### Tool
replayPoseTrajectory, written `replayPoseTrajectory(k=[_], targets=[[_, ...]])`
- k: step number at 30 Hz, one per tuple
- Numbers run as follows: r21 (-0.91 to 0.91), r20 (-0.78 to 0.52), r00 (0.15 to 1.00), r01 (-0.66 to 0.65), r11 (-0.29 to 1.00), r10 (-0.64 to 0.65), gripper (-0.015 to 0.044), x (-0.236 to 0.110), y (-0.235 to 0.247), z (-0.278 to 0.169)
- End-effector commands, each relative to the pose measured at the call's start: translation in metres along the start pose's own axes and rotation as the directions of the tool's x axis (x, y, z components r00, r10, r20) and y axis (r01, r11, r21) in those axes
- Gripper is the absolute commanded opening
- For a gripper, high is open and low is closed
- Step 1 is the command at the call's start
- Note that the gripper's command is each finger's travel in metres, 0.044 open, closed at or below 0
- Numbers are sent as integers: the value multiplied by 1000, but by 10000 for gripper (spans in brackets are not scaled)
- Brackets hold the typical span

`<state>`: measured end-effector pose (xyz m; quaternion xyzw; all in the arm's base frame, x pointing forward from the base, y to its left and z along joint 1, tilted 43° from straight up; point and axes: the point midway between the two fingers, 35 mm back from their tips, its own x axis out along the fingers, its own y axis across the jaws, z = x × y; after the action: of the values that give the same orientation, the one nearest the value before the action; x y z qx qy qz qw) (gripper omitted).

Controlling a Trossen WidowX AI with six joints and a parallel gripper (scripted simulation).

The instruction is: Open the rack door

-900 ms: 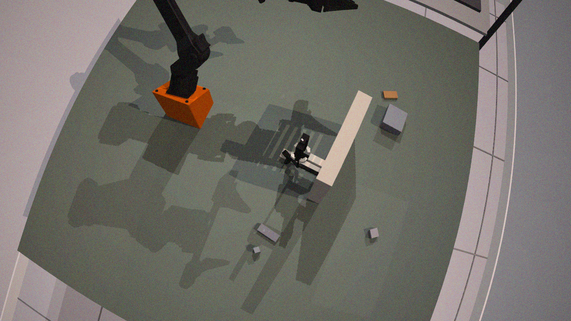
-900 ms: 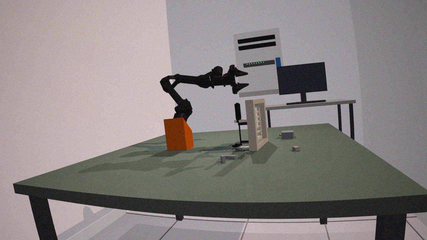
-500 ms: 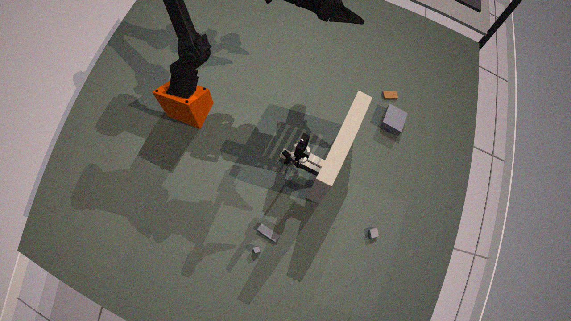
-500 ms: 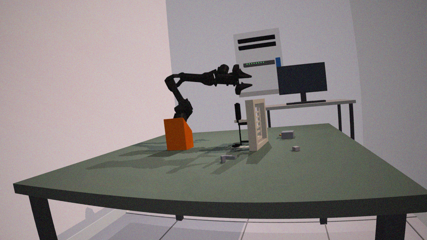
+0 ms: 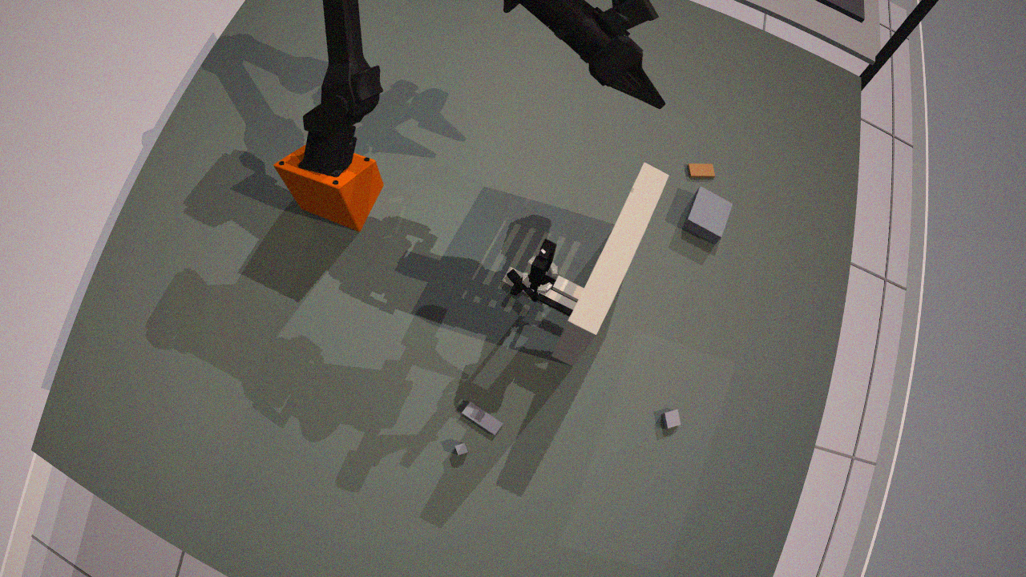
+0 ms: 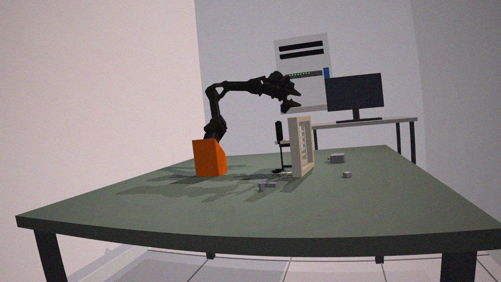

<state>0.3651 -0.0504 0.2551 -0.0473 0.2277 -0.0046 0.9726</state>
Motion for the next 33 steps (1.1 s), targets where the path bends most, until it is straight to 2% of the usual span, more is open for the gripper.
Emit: replayPoseTrajectory(k=[1, 18, 33], targets=[[0, -113, 993, -25, 1000, 25, 283, 15, -10, -16], [120, -456, 876, -112, 986, 155, 283, 44, -46, -78], [330, -626, 698, -165, 929, 347, 283, 49, -72, -129]])
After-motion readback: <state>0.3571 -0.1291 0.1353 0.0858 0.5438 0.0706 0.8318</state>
